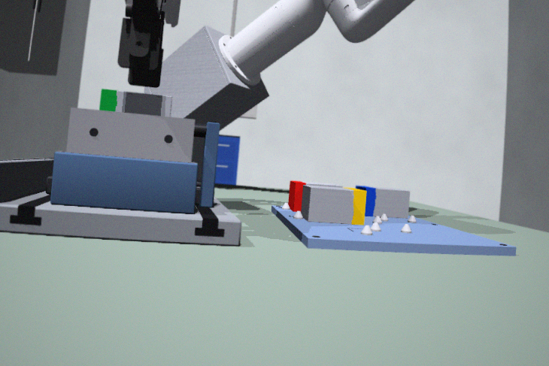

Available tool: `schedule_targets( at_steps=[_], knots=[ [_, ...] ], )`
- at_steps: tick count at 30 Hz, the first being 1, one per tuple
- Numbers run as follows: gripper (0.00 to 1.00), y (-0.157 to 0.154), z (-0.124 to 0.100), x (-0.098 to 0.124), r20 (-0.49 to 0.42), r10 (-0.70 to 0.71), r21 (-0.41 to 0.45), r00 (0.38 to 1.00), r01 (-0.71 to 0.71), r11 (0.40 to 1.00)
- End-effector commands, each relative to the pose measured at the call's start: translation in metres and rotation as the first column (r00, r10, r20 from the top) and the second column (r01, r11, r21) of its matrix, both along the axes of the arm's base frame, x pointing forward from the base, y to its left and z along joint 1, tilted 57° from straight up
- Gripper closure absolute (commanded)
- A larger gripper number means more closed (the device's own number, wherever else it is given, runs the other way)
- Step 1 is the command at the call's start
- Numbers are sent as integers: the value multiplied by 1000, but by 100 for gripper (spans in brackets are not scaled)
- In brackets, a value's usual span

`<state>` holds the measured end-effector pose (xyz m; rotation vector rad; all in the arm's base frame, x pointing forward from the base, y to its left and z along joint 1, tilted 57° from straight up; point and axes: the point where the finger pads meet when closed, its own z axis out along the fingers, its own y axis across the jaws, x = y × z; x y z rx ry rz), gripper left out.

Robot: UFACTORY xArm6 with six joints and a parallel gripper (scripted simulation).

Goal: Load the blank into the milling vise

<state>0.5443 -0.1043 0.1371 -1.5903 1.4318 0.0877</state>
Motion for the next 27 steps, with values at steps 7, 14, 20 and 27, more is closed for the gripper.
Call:
schedule_targets(
  at_steps=[7,14,20,27],
  knots=[
    [0,-13,11,-9,2,-2,-1,1000,2,1000],
    [0,-41,33,-31,2,-2,-1,1000,2,1000],
    [0,-41,33,-31,2,-2,-1,1000,2,1000],
    [0,-56,45,-42,2,-2,-2,1000,2,1000]
  ],
)
